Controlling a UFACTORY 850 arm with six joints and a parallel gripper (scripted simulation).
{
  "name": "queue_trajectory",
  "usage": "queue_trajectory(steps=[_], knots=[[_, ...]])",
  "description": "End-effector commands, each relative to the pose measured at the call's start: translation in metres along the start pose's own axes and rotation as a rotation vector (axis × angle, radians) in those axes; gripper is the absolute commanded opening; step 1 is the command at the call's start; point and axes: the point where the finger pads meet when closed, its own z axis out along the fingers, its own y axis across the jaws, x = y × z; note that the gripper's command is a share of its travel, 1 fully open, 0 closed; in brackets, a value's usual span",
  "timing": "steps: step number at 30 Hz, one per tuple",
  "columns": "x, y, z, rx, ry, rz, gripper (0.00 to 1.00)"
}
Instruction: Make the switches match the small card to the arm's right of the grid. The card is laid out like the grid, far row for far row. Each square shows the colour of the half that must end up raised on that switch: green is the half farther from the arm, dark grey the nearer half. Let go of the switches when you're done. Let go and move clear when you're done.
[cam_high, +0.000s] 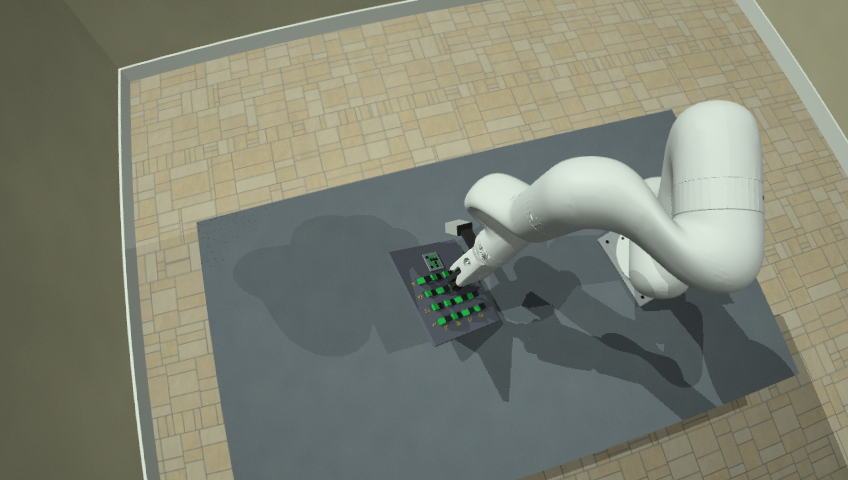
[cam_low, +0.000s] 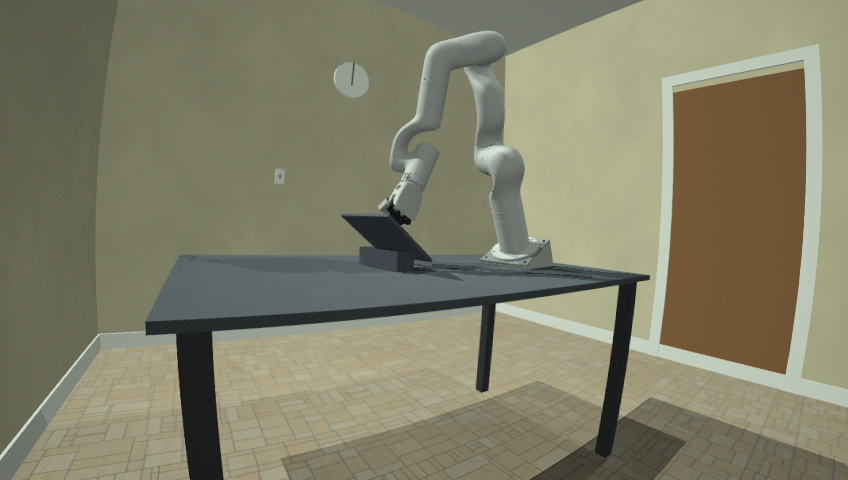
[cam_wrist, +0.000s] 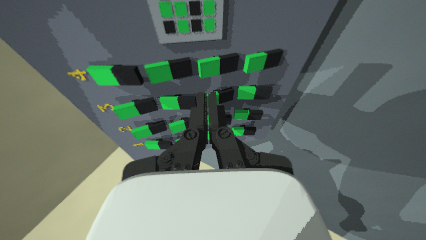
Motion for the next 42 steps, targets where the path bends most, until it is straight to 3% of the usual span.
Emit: queue_trajectory(steps=[1,30,42], knots=[[0.0,-0.001,0.002,0.001,0.001,0.0,0.0],[0.0,-0.001,0.005,0.001,0.001,0.0,0.0],[0.0,-0.001,-0.021,0.001,0.001,0.0,0.0]])
